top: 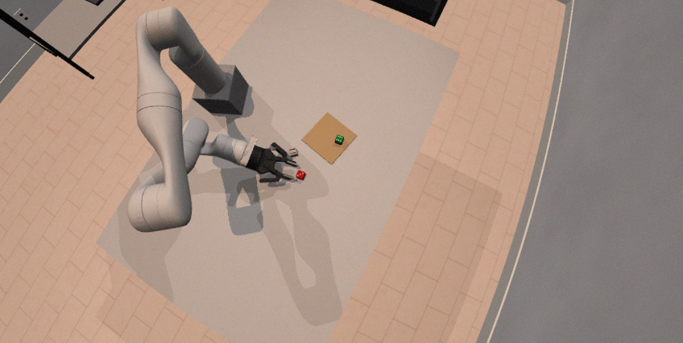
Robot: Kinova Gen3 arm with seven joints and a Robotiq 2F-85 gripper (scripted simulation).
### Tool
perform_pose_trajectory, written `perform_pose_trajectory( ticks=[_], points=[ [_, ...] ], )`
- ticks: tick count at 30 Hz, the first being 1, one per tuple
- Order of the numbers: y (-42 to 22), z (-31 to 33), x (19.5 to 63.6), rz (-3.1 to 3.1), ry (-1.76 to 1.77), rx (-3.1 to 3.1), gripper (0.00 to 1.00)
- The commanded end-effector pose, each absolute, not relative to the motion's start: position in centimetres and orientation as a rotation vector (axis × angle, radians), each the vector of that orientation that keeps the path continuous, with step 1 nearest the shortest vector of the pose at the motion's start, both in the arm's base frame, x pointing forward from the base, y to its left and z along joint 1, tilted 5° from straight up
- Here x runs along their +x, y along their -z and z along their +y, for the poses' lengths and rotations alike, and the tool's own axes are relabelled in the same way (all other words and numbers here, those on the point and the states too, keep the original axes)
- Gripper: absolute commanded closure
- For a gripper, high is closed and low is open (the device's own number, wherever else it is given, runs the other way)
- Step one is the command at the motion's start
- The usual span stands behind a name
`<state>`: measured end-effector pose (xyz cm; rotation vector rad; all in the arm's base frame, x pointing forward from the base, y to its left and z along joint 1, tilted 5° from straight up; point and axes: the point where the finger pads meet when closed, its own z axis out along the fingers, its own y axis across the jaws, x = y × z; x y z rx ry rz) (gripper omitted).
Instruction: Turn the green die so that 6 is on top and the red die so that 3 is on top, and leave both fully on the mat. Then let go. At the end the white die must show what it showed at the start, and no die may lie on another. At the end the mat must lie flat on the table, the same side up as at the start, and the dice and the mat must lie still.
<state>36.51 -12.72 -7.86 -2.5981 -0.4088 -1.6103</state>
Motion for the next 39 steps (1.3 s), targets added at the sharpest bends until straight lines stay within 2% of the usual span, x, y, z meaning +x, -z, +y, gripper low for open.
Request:
perform_pose_trajectory(
  ticks=[1,21,39],
  points=[
    [7.7,-13.0,36.1,-0.400,1.611,-2.603,0.59],
    [7.4,-13.0,36.2,-0.404,1.571,-2.631,0.59],
    [5.6,-12.6,37.0,-0.415,1.297,-2.804,0.59]
  ],
)
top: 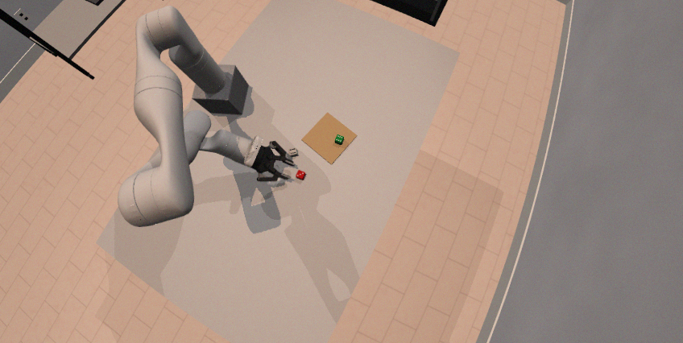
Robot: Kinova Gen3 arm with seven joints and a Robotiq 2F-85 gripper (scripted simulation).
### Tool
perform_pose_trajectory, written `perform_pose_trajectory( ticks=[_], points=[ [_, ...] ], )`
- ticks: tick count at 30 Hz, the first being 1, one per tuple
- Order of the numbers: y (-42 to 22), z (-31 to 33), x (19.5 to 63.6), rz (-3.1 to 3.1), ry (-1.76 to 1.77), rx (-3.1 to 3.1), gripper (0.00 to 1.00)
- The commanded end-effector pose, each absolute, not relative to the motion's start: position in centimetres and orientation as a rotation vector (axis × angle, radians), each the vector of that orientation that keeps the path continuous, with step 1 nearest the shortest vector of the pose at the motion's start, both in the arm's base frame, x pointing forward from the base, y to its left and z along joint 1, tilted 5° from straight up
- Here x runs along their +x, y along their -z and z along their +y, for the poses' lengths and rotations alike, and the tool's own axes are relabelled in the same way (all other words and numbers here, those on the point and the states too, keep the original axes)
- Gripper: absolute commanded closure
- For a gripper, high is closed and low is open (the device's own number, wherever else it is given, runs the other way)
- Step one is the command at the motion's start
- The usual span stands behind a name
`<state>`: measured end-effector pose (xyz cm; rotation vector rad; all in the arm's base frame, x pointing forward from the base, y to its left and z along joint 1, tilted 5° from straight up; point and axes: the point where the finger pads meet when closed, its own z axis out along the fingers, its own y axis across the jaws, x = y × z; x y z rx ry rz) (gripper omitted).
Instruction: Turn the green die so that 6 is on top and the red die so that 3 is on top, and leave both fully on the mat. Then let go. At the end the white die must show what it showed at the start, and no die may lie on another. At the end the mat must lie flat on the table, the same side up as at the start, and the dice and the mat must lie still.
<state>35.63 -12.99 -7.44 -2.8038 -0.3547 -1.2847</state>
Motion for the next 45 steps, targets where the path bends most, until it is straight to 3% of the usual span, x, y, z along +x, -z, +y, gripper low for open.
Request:
perform_pose_trajectory(
  ticks=[1,45],
  points=[
    [5.4,-12.5,37.1,-0.413,1.271,-2.821,0.59],
    [0.6,-11.4,39.4,-0.414,0.431,-3.143,0.59]
  ],
)
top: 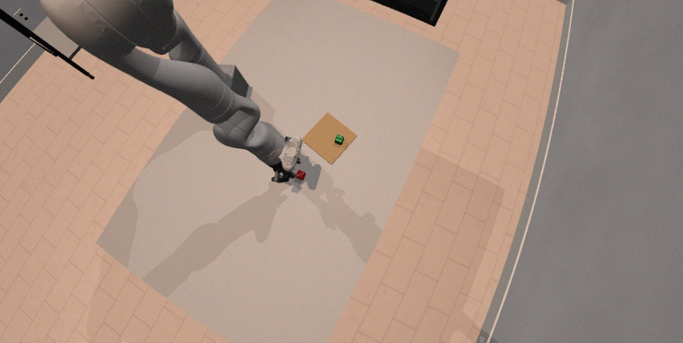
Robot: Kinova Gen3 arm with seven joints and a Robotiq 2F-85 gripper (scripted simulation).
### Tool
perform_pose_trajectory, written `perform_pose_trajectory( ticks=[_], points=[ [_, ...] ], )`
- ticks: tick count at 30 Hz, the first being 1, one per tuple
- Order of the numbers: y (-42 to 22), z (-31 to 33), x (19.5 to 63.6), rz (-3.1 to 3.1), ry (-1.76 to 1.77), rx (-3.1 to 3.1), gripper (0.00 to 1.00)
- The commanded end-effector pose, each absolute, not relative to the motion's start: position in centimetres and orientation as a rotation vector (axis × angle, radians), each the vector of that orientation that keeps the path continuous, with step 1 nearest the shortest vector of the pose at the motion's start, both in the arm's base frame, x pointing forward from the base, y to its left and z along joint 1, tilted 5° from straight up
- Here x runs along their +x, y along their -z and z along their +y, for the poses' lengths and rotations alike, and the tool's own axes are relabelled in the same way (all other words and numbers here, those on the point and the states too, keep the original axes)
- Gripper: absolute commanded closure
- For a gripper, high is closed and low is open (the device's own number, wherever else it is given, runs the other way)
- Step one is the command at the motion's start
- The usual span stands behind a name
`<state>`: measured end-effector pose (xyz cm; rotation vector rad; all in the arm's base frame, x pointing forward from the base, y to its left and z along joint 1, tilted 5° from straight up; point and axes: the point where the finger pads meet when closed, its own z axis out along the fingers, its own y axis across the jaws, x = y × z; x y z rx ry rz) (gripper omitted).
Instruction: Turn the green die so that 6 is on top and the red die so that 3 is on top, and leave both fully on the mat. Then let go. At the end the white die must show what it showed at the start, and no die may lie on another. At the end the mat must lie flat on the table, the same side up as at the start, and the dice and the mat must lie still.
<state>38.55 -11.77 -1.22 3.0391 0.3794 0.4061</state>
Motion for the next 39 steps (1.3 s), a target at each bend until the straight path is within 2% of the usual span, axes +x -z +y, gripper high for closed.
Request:
perform_pose_trajectory(
  ticks=[1,14,39],
  points=[
    [0.6,-11.4,39.5,0.399,-0.395,3.031,0.59],
    [-0.7,-11.2,40.1,0.389,-0.178,3.034,0.59],
    [-1.6,-10.9,40.5,0.382,-0.042,3.032,0.59]
  ],
)
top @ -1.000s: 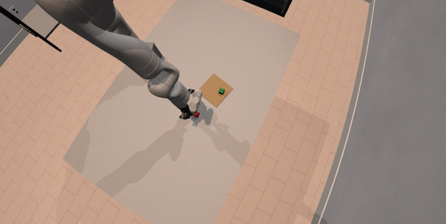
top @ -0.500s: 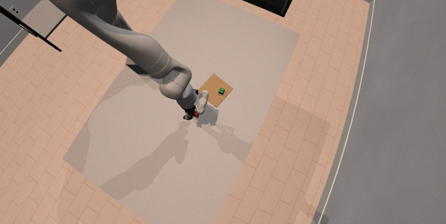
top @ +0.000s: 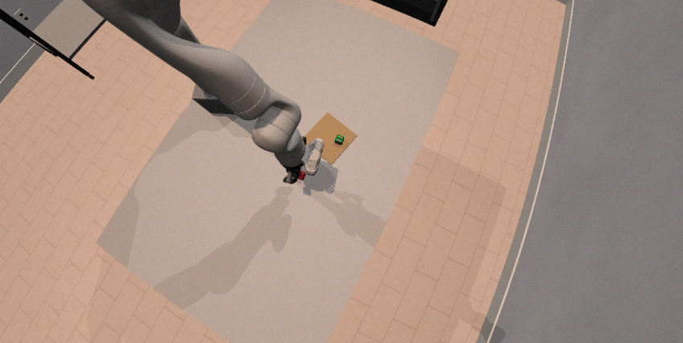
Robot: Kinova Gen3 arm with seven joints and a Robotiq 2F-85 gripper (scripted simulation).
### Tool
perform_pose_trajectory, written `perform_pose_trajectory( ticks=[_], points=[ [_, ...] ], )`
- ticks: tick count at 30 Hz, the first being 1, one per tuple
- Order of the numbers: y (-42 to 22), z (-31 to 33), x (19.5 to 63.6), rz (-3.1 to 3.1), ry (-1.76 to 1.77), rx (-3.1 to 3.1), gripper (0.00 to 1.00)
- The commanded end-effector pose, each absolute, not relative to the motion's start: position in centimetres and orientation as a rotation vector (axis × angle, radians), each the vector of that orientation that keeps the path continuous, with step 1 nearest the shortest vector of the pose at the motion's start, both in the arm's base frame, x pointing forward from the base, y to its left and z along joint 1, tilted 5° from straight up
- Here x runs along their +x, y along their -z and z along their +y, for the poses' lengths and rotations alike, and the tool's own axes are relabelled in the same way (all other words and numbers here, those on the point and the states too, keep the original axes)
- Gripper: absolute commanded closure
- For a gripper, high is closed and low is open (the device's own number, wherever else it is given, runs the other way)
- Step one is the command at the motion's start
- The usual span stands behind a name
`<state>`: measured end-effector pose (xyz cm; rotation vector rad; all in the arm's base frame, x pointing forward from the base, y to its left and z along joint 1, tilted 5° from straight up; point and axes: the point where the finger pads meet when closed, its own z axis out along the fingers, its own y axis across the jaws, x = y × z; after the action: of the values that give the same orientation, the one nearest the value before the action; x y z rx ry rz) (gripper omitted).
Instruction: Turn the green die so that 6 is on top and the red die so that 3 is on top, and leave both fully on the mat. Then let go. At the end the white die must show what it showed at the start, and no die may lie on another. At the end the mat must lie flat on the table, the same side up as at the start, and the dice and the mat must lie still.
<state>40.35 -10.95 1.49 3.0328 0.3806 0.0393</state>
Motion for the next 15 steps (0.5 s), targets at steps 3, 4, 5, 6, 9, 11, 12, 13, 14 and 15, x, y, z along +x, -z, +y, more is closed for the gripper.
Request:
perform_pose_trajectory(
  ticks=[3,4,5,6,9,11,12,13,14,15],
  points=[
    [-1.58,-10.91,40.47,0.382,-0.041,3.032,0.59],
    [-1.58,-10.91,40.47,0.382,-0.041,3.032,0.59],
    [-1.58,-10.91,40.47,0.382,-0.041,3.032,0.59],
    [-1.58,-10.91,40.47,0.382,-0.041,3.032,0.00],
    [-1.58,-10.91,40.47,0.382,-0.041,3.032,0.00],
    [-1.58,-10.91,40.47,0.382,-0.041,3.032,0.00],
    [-1.58,-10.91,40.47,0.382,-0.041,3.032,0.00],
    [-1.58,-10.91,40.47,0.382,-0.041,3.032,0.00],
    [-1.58,-10.91,40.47,0.382,-0.041,3.032,0.00],
    [-1.58,-10.91,40.47,0.382,-0.041,3.032,0.00]
  ],
)
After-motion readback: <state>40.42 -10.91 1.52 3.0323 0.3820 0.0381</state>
